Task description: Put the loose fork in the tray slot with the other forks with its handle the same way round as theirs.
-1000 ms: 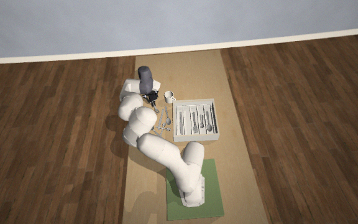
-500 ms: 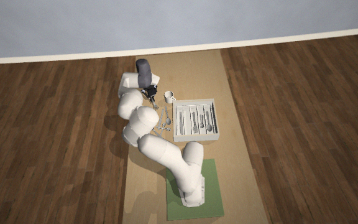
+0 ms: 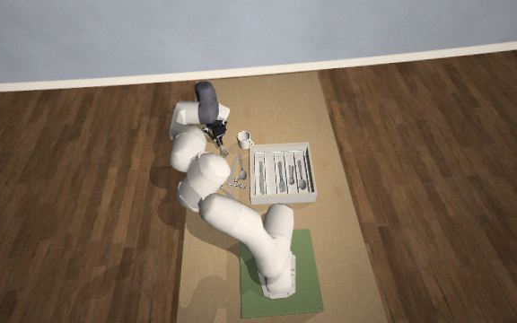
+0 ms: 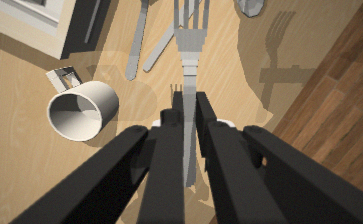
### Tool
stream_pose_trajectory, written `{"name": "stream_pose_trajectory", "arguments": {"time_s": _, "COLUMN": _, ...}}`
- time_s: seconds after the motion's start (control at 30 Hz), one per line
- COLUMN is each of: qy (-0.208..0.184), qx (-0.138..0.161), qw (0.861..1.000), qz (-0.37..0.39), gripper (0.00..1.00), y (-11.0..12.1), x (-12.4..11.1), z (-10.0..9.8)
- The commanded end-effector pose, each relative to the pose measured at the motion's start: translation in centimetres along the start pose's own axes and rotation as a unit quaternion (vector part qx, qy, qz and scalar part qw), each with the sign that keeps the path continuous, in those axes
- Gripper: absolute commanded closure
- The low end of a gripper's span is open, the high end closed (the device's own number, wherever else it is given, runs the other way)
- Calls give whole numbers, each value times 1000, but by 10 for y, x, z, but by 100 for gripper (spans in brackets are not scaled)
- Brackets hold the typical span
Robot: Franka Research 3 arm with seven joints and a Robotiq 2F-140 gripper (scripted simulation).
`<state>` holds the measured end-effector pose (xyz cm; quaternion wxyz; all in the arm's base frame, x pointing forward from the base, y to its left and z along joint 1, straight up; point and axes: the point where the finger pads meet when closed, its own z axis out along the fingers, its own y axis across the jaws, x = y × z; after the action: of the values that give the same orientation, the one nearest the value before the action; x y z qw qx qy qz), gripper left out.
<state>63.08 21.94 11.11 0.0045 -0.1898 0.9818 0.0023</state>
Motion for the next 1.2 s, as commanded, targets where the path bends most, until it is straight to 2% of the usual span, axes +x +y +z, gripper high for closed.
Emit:
{"name": "stream_pose_trajectory", "arguments": {"time_s": 0.0, "qy": 3, "qx": 0, "qw": 1000, "qz": 4, "gripper": 87, "y": 1, "x": 1, "z": -1}}
{"name": "stream_pose_trajectory", "arguments": {"time_s": 0.57, "qy": 2, "qx": 1, "qw": 1000, "qz": 4, "gripper": 87, "y": -4, "x": 3, "z": -3}}
{"name": "stream_pose_trajectory", "arguments": {"time_s": 0.67, "qy": -4, "qx": 10, "qw": 1000, "qz": 6, "gripper": 87, "y": -43, "x": 17, "z": -14}}
{"name": "stream_pose_trajectory", "arguments": {"time_s": 0.73, "qy": -4, "qx": 10, "qw": 1000, "qz": 6, "gripper": 87, "y": -43, "x": 17, "z": -14}}
{"name": "stream_pose_trajectory", "arguments": {"time_s": 0.77, "qy": -7, "qx": 15, "qw": 1000, "qz": 7, "gripper": 87, "y": -64, "x": 27, "z": -19}}
{"name": "stream_pose_trajectory", "arguments": {"time_s": 0.97, "qy": -11, "qx": 23, "qw": 1000, "qz": 10, "gripper": 87, "y": -120, "x": 60, "z": -30}}
{"name": "stream_pose_trajectory", "arguments": {"time_s": 1.17, "qy": -11, "qx": 26, "qw": 1000, "qz": 12, "gripper": 87, "y": -175, "x": 106, "z": -33}}
